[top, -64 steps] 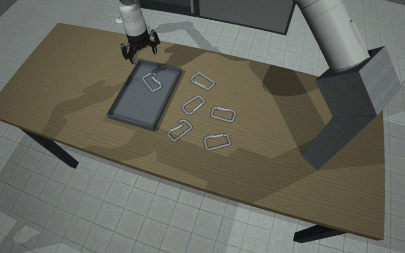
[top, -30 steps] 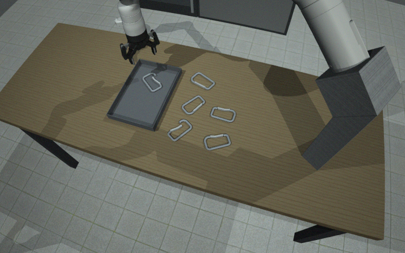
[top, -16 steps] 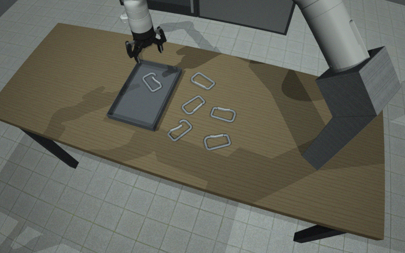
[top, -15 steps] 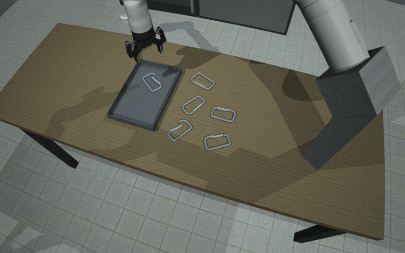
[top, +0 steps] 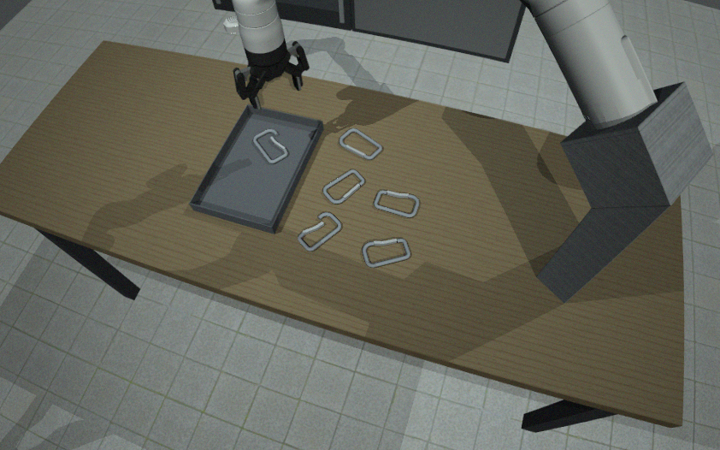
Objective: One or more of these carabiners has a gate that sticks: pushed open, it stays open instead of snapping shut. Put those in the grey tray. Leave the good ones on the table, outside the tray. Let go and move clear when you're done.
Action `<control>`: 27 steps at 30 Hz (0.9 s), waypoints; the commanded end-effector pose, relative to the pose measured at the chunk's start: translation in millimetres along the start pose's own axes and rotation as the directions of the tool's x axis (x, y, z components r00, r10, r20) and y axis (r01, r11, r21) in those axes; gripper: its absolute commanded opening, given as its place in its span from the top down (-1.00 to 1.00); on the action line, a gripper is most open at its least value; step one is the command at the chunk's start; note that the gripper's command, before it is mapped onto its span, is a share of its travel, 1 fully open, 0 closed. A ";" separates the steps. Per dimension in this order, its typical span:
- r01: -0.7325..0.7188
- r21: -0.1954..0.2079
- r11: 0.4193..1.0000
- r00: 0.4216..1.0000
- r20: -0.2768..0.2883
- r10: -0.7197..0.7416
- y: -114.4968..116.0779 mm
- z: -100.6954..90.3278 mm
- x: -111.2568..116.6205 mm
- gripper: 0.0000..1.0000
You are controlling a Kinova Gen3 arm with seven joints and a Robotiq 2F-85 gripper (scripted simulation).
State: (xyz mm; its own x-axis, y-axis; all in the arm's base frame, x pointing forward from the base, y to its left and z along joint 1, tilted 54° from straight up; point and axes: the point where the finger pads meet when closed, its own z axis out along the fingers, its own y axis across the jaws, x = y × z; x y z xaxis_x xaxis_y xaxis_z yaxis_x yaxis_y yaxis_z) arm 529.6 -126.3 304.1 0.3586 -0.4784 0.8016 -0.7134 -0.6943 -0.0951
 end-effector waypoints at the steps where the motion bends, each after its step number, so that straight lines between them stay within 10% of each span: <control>1: 0.005 0.006 1.000 1.000 0.000 -0.005 -3.7 -2.2 -2.0 -1.00; 3: 0.000 0.001 1.000 1.000 -0.001 0.000 11.0 -31.7 -37.1 -1.00; 19: 0.000 0.001 1.000 1.000 -0.001 0.000 11.0 -31.7 -37.1 -1.00; 20: -0.006 -0.004 1.000 1.000 0.000 0.006 24.6 -61.4 -72.6 -1.00; 27: -0.006 -0.004 1.000 1.000 0.000 0.006 24.6 -61.4 -72.6 -1.00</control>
State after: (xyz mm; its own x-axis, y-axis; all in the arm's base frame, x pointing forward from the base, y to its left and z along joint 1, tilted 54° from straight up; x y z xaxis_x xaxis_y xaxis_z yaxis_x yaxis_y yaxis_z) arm 460.3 -93.7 284.1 0.3420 -0.4924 0.8003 -0.7305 -0.6751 -0.1031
